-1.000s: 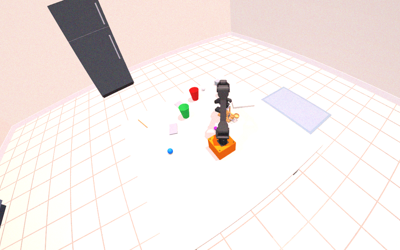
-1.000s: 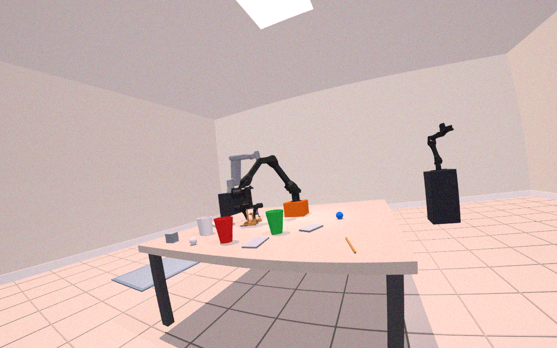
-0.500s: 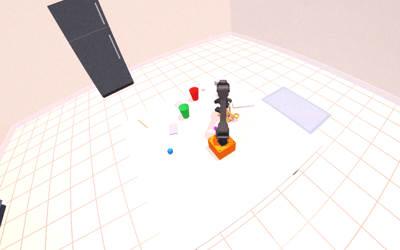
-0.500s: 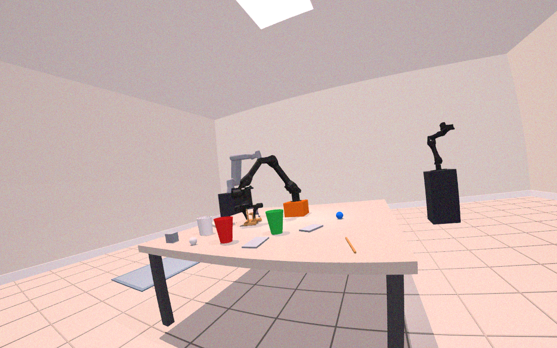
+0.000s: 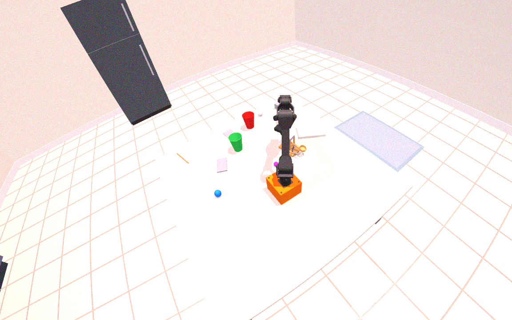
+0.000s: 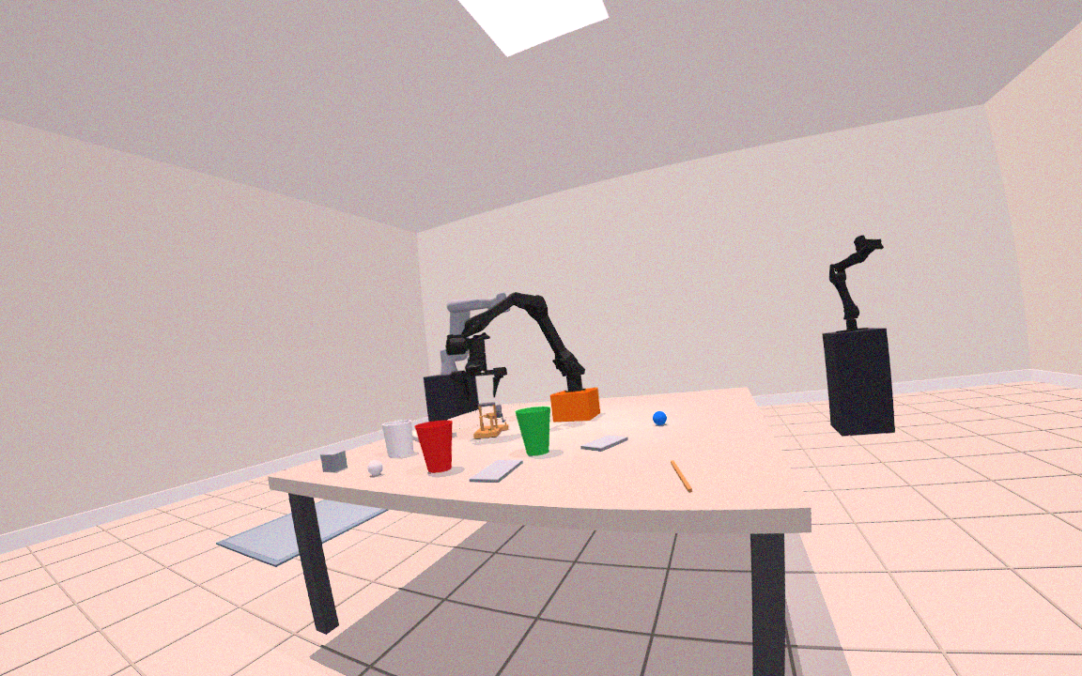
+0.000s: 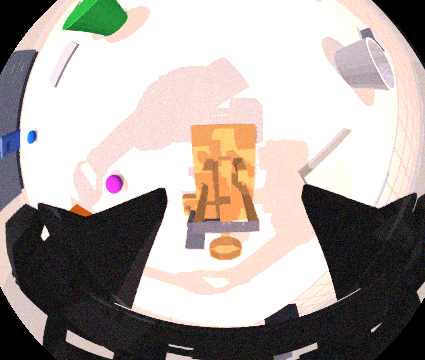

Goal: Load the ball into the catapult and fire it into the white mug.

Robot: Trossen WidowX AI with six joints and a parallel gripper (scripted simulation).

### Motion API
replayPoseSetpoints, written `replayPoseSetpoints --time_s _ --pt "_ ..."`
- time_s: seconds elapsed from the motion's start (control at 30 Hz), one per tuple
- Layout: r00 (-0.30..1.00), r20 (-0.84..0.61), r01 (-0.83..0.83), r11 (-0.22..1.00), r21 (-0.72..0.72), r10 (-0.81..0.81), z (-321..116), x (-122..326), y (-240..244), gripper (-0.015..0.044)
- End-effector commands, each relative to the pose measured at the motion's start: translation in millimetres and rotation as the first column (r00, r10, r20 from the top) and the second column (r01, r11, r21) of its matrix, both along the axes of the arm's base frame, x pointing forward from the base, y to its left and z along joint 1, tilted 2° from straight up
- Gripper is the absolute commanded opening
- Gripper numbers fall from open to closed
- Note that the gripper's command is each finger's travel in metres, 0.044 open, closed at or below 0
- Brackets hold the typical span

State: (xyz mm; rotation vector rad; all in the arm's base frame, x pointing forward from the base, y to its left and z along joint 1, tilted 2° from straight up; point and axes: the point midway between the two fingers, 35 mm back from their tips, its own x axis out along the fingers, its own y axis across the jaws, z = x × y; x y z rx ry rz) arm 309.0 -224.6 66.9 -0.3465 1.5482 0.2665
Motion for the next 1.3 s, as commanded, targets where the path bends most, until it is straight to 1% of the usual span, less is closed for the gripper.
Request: replayPoseSetpoints --time_s 0.0,0.13,0.2,0.27,0.33,0.4,0.6,1.27 --pt "1.000 -0.025 0.000 1.000 0.018 0.000 -10 -3 2 0.0440" --pt "1.000 -0.011 0.011 1.000 0.007 -0.011 4 -4 3 0.0440" --pt "1.000 -0.011 0.011 1.000 0.007 -0.011 4 -4 3 0.0440" --pt "1.000 -0.011 0.011 1.000 0.007 -0.011 -6 -3 2 0.0440" --pt "1.000 -0.011 0.011 1.000 0.007 -0.011 -32 -3 1 0.0440" --pt "1.000 -0.011 0.011 1.000 0.007 -0.011 -43 -4 0 0.0440" --pt "1.000 -0.011 0.011 1.000 0.007 -0.011 -45 -4 0 0.0440" --pt "1.000 -0.011 0.011 1.000 0.007 -0.011 -77 -3 -1 0.0440"
